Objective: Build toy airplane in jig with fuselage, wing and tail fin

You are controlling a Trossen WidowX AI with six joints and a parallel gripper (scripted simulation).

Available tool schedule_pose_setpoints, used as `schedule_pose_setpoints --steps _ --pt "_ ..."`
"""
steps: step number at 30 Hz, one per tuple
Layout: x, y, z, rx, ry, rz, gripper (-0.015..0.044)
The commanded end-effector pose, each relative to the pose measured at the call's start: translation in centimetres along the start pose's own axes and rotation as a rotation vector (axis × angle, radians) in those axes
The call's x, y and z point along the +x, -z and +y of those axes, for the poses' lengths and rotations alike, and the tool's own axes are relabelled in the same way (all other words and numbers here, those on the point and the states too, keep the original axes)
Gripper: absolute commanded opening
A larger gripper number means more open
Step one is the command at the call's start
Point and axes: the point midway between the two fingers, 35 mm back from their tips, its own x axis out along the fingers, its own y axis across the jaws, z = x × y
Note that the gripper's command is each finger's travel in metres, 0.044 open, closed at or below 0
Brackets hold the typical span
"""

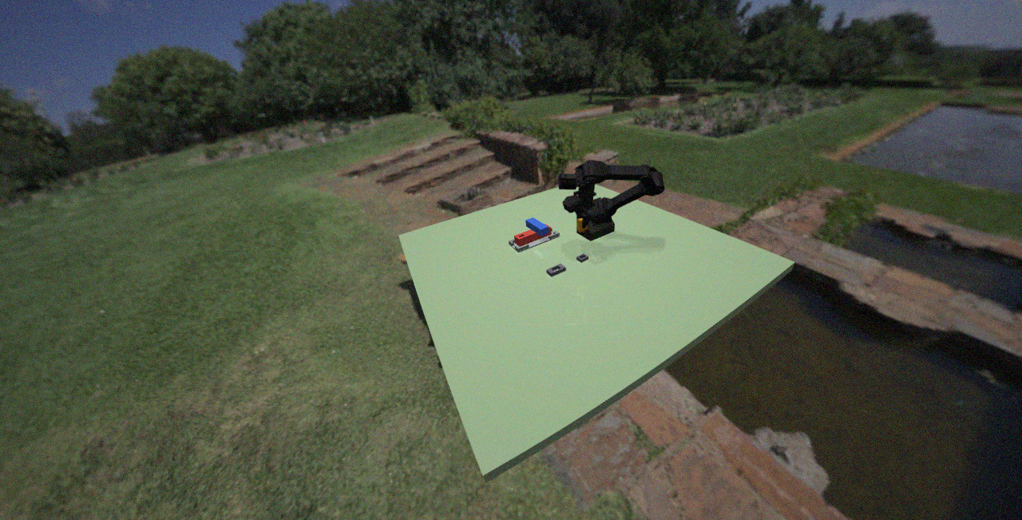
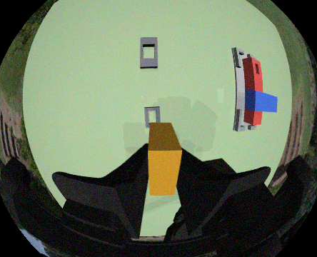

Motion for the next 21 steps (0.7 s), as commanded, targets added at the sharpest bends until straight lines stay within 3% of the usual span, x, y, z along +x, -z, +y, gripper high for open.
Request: schedule_pose_setpoints --steps 1,21 --pt "-0.2 -0.4 -0.3 -0.01 0.008 0.001 0.0" --pt "-0.2 -4.4 -4.1 -0.052 0.031 0.026 0.0"
